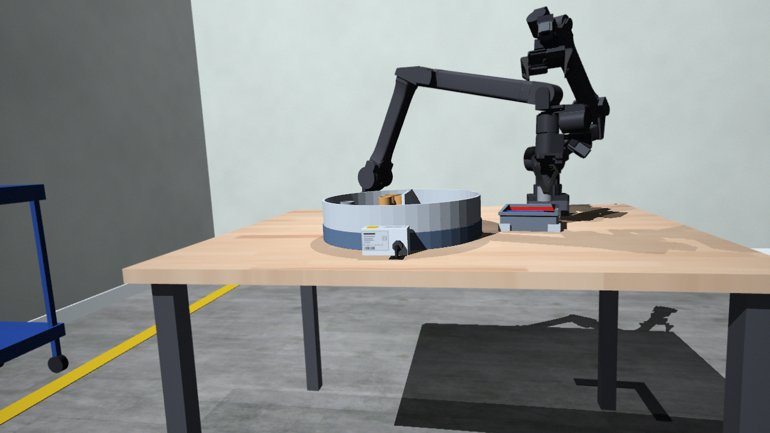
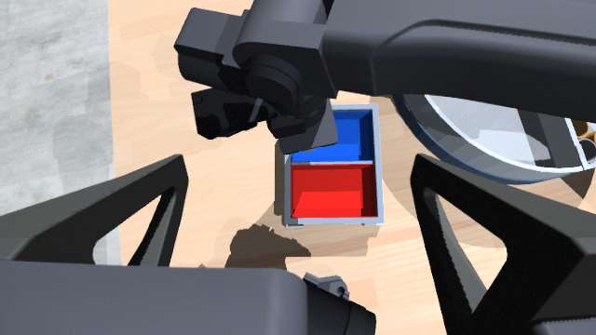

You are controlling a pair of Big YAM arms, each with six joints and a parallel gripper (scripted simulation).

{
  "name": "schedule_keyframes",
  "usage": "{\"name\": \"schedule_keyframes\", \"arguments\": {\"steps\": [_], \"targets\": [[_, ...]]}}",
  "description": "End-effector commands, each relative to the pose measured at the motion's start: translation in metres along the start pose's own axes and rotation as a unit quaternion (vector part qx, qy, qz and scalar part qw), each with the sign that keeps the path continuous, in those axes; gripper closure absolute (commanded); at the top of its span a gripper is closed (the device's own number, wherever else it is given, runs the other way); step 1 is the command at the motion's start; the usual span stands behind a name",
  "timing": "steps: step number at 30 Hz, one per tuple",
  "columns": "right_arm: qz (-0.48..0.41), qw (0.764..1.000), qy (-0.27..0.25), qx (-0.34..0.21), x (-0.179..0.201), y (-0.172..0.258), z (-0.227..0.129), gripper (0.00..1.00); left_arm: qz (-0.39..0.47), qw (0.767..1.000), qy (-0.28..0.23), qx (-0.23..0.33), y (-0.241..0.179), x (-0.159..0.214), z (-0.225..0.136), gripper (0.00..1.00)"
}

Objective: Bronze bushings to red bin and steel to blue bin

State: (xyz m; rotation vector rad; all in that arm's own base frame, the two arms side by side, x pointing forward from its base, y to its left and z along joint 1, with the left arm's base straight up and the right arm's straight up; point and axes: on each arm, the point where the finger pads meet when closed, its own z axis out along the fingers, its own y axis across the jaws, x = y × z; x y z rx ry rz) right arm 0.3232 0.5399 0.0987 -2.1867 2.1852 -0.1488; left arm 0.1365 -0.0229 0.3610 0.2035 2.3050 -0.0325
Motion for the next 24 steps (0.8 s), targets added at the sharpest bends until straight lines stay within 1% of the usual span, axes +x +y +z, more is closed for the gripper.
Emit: {"name": "schedule_keyframes", "arguments": {"steps": [1, 9, 10, 11, 16, 18, 20, 21, 23, 24], "targets": [[0.007, 1.000, -0.016, 0.010, -0.009, -0.008, -0.012, 1.00, -0.019, 0.999, -0.032, 0.006, 0.005, -0.016, -0.026, 0.00], [0.007, 1.000, -0.018, 0.012, -0.010, -0.009, -0.012, 1.00, -0.020, 0.999, -0.032, 0.006, 0.006, -0.016, -0.026, 0.00], [0.006, 1.000, -0.009, 0.006, -0.010, -0.007, 0.006, 1.00, -0.020, 0.999, -0.032, 0.006, 0.006, -0.016, -0.026, 0.00], [0.005, 1.000, 0.003, 0.000, -0.003, -0.001, 0.019, 1.00, -0.020, 0.999, -0.031, 0.006, 0.006, -0.016, -0.026, 0.00], [0.009, 1.000, 0.003, 0.000, -0.004, 0.005, 0.044, 1.00, -0.020, 0.999, -0.031, 0.006, 0.006, -0.015, -0.026, 0.00], [0.009, 1.000, -0.009, 0.006, -0.014, 0.002, 0.043, 1.00, -0.020, 0.999, -0.031, 0.006, 0.006, -0.015, -0.026, 0.00], [0.006, 1.000, 0.003, 0.000, -0.006, 0.011, 0.061, 1.00, -0.020, 0.999, -0.031, 0.006, 0.006, -0.015, -0.026, 0.00], [0.005, 1.000, 0.003, 0.000, -0.007, 0.012, 0.064, 1.00, -0.020, 0.999, -0.031, 0.006, 0.006, -0.015, -0.026, 0.00], [0.005, 1.000, 0.003, 0.000, -0.007, 0.012, 0.064, 1.00, -0.020, 0.999, -0.031, 0.006, 0.006, -0.015, -0.026, 0.00], [0.007, 1.000, -0.009, 0.006, -0.015, 0.007, 0.057, 1.00, -0.020, 0.999, -0.031, 0.006, 0.006, -0.015, -0.026, 0.00]]}}
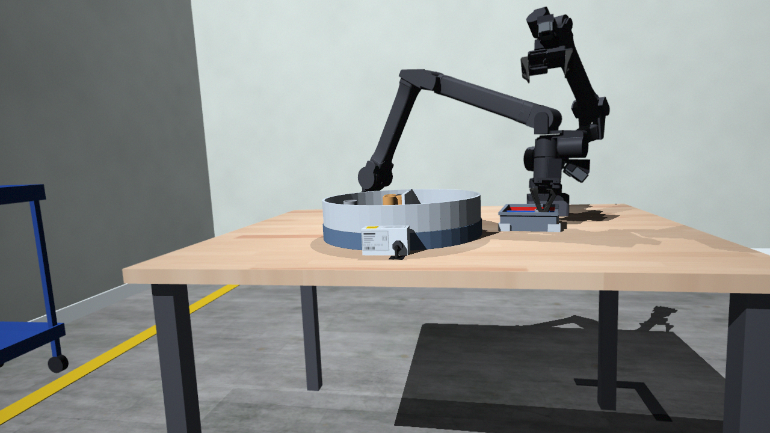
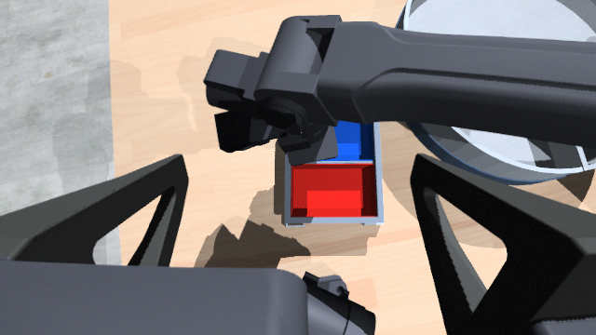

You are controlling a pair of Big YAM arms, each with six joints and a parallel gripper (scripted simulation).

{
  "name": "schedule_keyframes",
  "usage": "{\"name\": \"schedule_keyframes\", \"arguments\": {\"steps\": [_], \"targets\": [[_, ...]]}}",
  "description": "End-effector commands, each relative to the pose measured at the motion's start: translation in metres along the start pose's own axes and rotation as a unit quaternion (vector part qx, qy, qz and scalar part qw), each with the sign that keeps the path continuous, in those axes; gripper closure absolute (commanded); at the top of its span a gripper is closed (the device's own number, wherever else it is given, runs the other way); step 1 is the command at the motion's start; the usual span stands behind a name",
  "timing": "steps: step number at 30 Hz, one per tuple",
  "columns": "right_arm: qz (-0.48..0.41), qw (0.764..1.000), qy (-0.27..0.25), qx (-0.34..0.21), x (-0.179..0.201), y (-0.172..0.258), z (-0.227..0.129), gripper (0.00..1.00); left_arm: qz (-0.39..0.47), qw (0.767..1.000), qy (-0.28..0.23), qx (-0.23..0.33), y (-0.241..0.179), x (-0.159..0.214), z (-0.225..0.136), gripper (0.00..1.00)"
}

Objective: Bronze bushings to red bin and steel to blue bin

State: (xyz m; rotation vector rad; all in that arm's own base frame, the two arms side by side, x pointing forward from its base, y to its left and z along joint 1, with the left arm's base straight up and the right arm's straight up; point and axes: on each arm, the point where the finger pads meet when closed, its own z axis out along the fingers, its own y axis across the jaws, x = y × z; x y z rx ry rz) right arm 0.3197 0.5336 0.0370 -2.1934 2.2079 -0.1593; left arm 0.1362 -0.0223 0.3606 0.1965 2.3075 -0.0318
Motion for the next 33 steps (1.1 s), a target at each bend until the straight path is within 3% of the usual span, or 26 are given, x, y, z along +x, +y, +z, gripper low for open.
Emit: {"name": "schedule_keyframes", "arguments": {"steps": [1, 2, 9, 30, 31, 33], "targets": [[0.004, 1.000, -0.019, 0.011, -0.019, -0.003, -0.003, 1.00, -0.018, 0.999, -0.032, 0.007, 0.005, -0.016, -0.026, 0.00], [0.005, 0.999, -0.029, 0.017, -0.021, -0.005, -0.016, 1.00, -0.018, 0.999, -0.032, 0.007, 0.005, -0.016, -0.026, 0.00], [0.004, 1.000, -0.018, 0.011, -0.018, -0.001, 0.006, 1.00, -0.018, 0.999, -0.032, 0.007, 0.005, -0.016, -0.026, 0.00], [0.003, 1.000, -0.020, 0.011, -0.011, -0.006, -0.005, 1.00, -0.018, 0.999, -0.032, 0.007, 0.005, -0.016, -0.026, 0.00], [0.003, 1.000, -0.020, 0.011, -0.011, -0.006, -0.005, 0.89, -0.018, 0.999, -0.032, 0.007, 0.005, -0.016, -0.026, 0.00], [0.003, 1.000, -0.020, 0.011, -0.011, -0.006, -0.005, 0.89, -0.018, 0.999, -0.032, 0.007, 0.005, -0.016, -0.026, 0.00]]}}
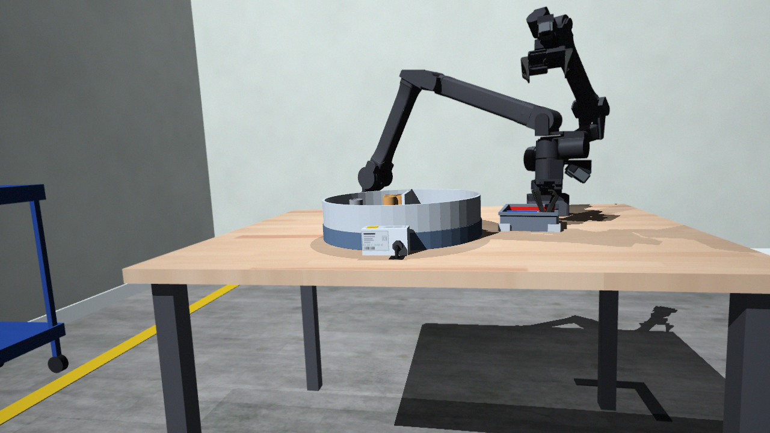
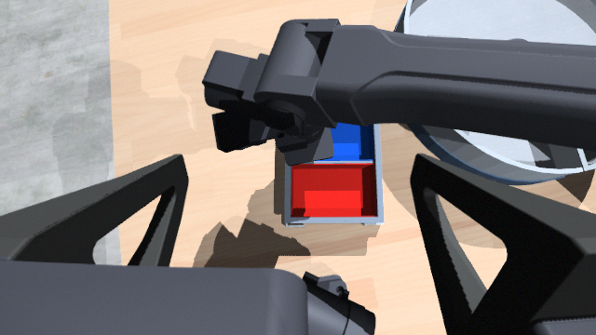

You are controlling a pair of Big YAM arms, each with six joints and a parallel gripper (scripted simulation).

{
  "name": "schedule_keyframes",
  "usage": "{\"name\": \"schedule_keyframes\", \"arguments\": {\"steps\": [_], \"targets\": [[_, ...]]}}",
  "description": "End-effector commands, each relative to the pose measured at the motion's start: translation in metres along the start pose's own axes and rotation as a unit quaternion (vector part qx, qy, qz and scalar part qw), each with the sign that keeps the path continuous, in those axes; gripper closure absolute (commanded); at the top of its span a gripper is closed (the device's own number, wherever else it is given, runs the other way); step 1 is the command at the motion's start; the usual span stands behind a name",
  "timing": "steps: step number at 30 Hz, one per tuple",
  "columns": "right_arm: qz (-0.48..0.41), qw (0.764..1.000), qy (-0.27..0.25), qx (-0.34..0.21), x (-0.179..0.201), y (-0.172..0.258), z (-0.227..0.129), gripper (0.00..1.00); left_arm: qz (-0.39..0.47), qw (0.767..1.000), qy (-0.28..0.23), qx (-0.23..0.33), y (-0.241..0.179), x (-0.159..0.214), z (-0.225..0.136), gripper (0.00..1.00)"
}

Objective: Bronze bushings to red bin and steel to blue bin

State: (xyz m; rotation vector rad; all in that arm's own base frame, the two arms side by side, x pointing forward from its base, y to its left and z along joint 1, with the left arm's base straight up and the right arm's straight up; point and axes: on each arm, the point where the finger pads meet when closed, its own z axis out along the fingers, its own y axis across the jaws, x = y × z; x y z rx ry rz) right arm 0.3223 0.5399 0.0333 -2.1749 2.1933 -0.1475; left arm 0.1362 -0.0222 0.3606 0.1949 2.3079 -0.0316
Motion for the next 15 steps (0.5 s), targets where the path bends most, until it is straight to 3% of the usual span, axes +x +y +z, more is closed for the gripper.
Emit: {"name": "schedule_keyframes", "arguments": {"steps": [1, 3, 15], "targets": [[0.002, 1.000, -0.009, 0.005, -0.004, -0.003, -0.008, 0.82, -0.017, 0.999, -0.032, 0.007, 0.005, -0.016, -0.026, 0.00], [0.004, 0.999, -0.032, 0.018, -0.016, -0.007, -0.037, 0.82, -0.017, 0.999, -0.032, 0.007, 0.005, -0.016, -0.026, 0.00], [0.005, 0.999, -0.044, 0.023, -0.025, -0.003, -0.055, 0.82, -0.017, 0.999, -0.032, 0.007, 0.005, -0.016, -0.026, 0.00]]}}
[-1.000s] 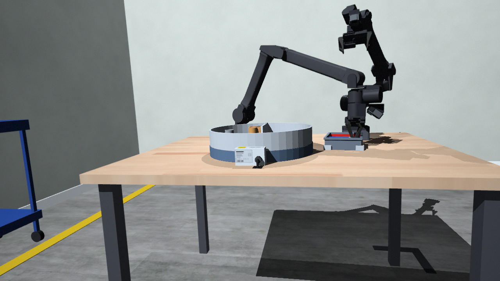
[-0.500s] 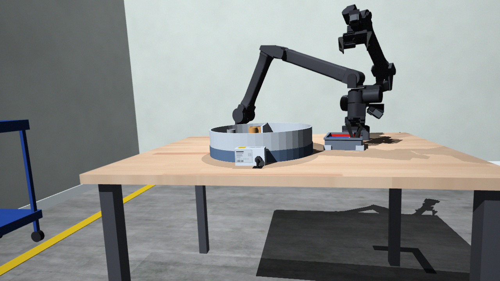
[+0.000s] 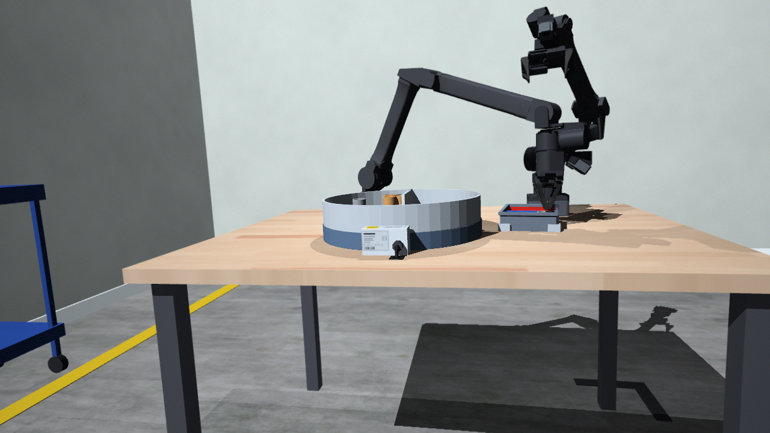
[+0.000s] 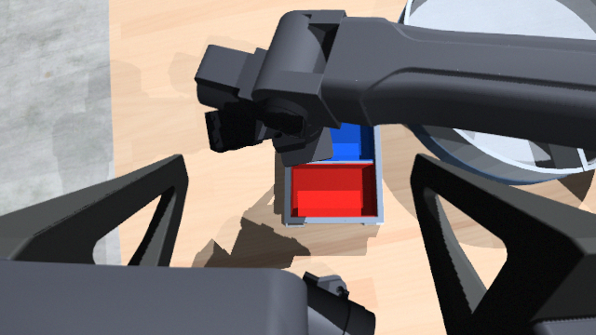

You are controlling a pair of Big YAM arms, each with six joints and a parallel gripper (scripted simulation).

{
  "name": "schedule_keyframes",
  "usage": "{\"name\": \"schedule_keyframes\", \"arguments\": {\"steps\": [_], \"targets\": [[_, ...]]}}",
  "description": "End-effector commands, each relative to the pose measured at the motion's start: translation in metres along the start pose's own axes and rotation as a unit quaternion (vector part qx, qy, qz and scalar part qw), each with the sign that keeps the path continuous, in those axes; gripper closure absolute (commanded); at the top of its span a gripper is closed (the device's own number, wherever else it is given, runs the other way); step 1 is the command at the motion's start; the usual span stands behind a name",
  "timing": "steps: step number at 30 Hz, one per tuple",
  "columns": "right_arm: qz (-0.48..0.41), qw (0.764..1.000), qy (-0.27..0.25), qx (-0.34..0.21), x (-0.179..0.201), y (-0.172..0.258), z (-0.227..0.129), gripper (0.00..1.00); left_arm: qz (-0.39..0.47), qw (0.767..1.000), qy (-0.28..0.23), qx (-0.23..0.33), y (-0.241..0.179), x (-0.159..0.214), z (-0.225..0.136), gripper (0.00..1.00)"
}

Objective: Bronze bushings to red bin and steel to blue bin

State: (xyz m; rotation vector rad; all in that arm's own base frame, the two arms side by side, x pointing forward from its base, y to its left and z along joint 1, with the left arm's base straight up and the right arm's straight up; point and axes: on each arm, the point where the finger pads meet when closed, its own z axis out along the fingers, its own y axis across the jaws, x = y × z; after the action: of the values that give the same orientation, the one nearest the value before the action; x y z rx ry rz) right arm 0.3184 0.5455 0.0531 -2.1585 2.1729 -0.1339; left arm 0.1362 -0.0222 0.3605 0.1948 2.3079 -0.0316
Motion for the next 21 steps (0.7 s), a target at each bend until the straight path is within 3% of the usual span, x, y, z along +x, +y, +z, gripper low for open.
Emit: {"name": "schedule_keyframes", "arguments": {"steps": [1, 11, 15, 17, 19, 21], "targets": [[0.006, 0.999, -0.031, 0.016, -0.021, -0.006, -0.034, 0.82, -0.017, 0.999, -0.032, 0.007, 0.005, -0.016, -0.026, 0.00], [0.007, 0.999, -0.042, 0.022, -0.023, -0.007, -0.061, 0.82, -0.017, 0.999, -0.032, 0.007, 0.005, -0.016, -0.026, 0.00], [0.008, 0.999, -0.031, 0.018, -0.021, -0.011, -0.053, 0.82, -0.017, 0.999, -0.032, 0.007, 0.005, -0.016, -0.026, 0.00], [0.017, 0.999, -0.035, 0.020, -0.013, -0.012, -0.058, 0.59, -0.017, 0.999, -0.032, 0.007, 0.005, -0.016, -0.026, 0.00], [0.017, 0.999, -0.035, 0.020, -0.013, -0.012, -0.058, 0.59, -0.017, 0.999, -0.032, 0.007, 0.005, -0.016, -0.026, 0.00], [0.034, 0.999, -0.031, 0.018, 0.000, -0.012, -0.050, 0.36, -0.017, 0.999, -0.032, 0.007, 0.005, -0.016, -0.026, 0.00]]}}
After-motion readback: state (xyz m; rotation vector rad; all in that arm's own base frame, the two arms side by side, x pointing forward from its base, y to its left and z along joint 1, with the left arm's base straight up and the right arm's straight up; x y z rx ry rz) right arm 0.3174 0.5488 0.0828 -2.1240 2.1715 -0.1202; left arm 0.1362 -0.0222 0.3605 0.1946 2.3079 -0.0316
